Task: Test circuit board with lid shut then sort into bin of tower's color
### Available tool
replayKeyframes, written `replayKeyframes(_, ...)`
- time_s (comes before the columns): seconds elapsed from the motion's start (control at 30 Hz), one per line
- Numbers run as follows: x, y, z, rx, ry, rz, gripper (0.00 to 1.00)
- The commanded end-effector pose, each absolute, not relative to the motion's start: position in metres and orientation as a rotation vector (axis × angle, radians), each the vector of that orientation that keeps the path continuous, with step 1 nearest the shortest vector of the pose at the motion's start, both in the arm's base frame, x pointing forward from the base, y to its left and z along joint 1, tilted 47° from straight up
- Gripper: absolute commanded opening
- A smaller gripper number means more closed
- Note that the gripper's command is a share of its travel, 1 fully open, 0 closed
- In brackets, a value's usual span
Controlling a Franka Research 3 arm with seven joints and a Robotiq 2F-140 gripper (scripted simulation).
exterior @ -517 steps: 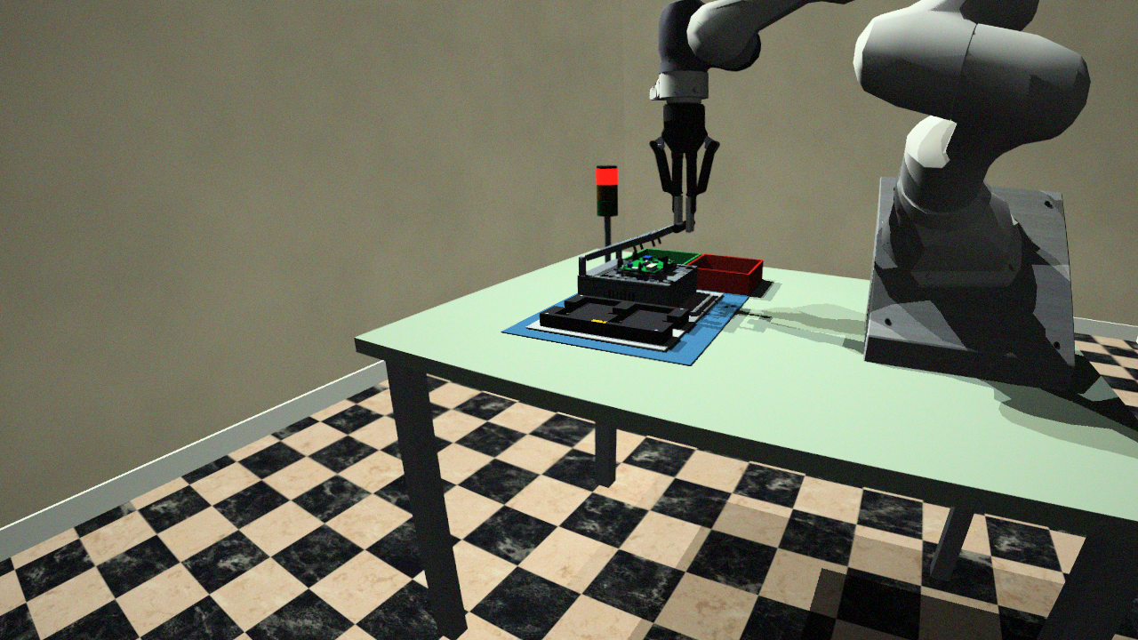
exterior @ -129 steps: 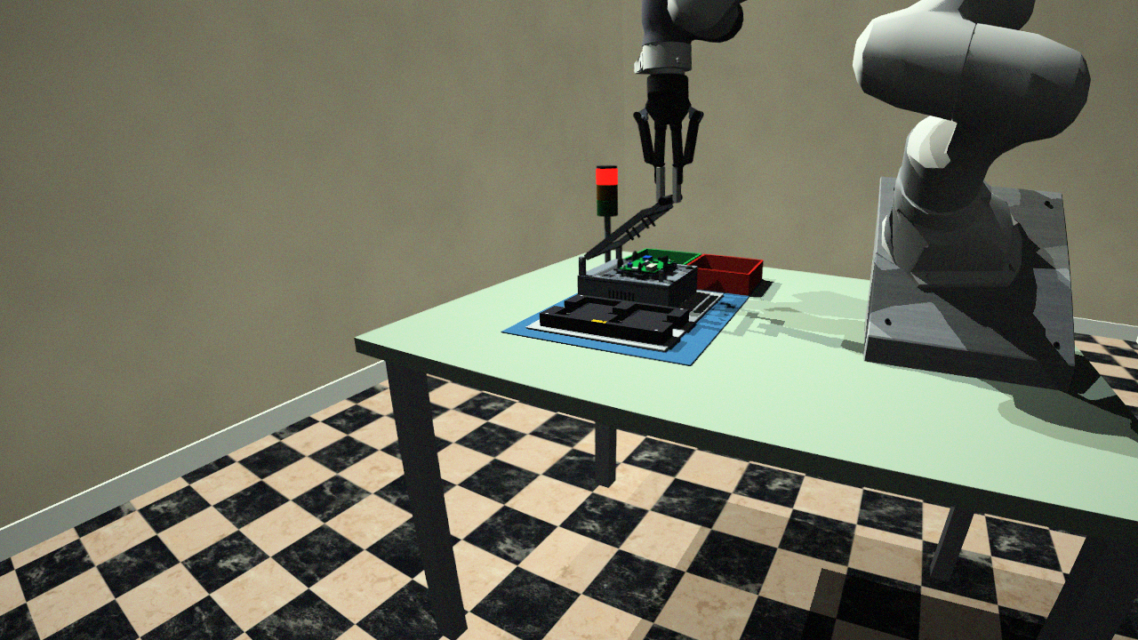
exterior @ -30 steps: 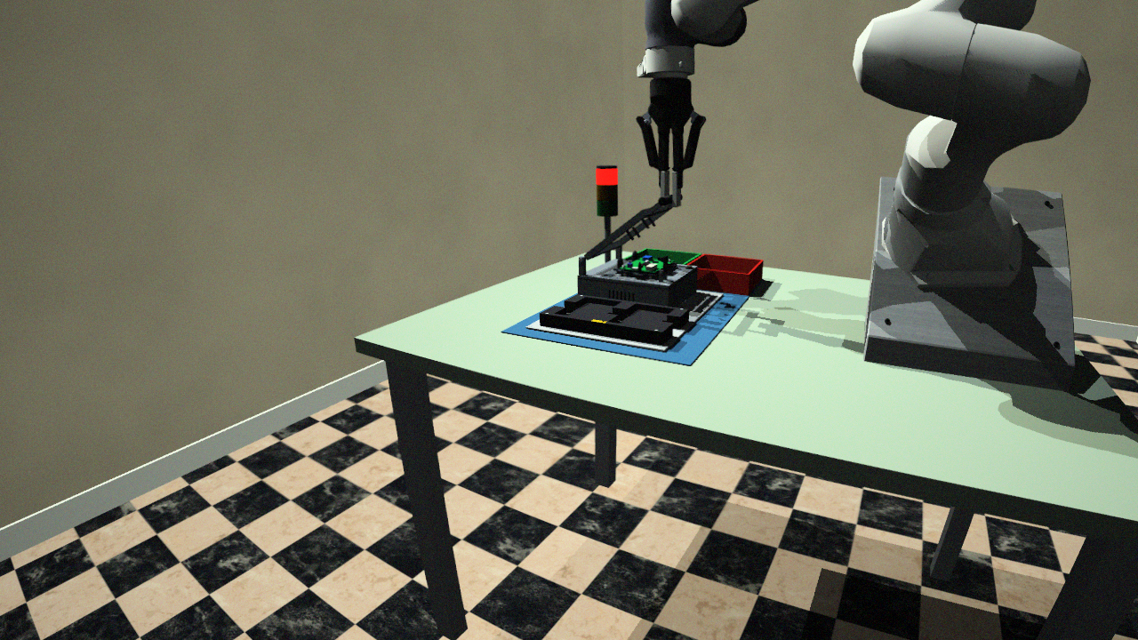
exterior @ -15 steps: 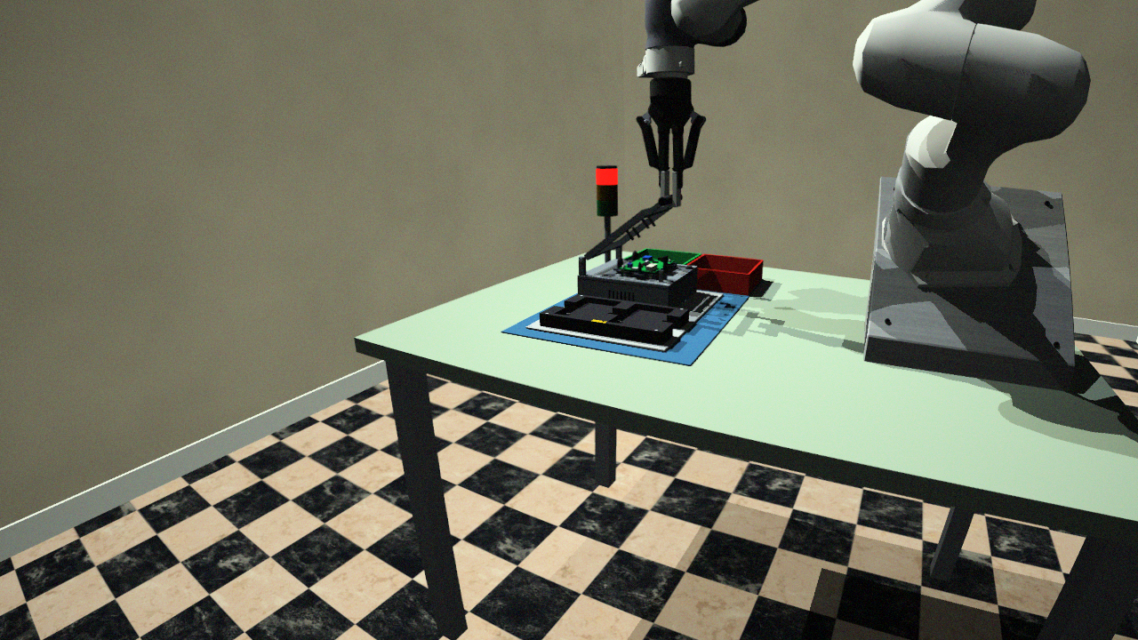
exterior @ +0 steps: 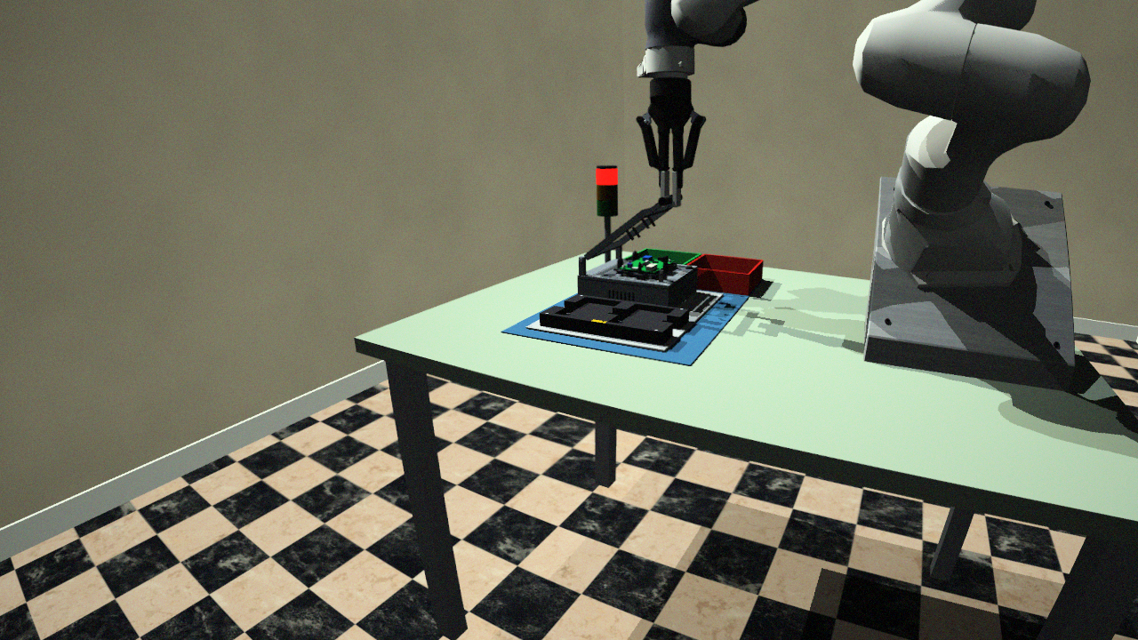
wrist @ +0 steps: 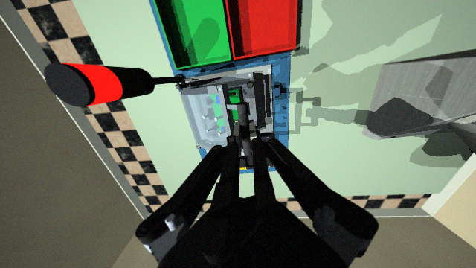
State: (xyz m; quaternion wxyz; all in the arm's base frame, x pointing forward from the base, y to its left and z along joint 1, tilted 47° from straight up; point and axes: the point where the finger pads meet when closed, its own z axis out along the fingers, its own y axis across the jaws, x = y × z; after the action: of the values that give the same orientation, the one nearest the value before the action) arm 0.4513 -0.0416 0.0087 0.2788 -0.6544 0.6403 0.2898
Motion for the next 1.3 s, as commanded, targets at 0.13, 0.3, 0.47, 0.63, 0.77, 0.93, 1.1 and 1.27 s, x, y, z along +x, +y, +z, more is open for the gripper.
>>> replayKeyframes(0.13, 0.451, -0.042, 0.008, -1.754, 1.720, 0.775, 0.00)
replayKeyframes(0.3, 0.452, -0.043, 0.009, -1.754, 1.720, 0.775, 0.00)
replayKeyframes(0.47, 0.459, -0.049, 0.014, -1.754, 1.720, 0.775, 0.00)
replayKeyframes(0.63, 0.467, -0.056, 0.021, -1.754, 1.720, 0.775, 0.00)
replayKeyframes(0.77, 0.475, -0.061, 0.026, -1.754, 1.720, 0.775, 0.00)
replayKeyframes(0.93, 0.488, -0.069, 0.033, -1.754, 1.720, 0.775, 0.00)
replayKeyframes(1.1, 0.496, -0.073, 0.037, -1.754, 1.720, 0.775, 0.00)
replayKeyframes(1.27, 0.499, -0.074, 0.038, -1.754, 1.720, 0.775, 0.00)
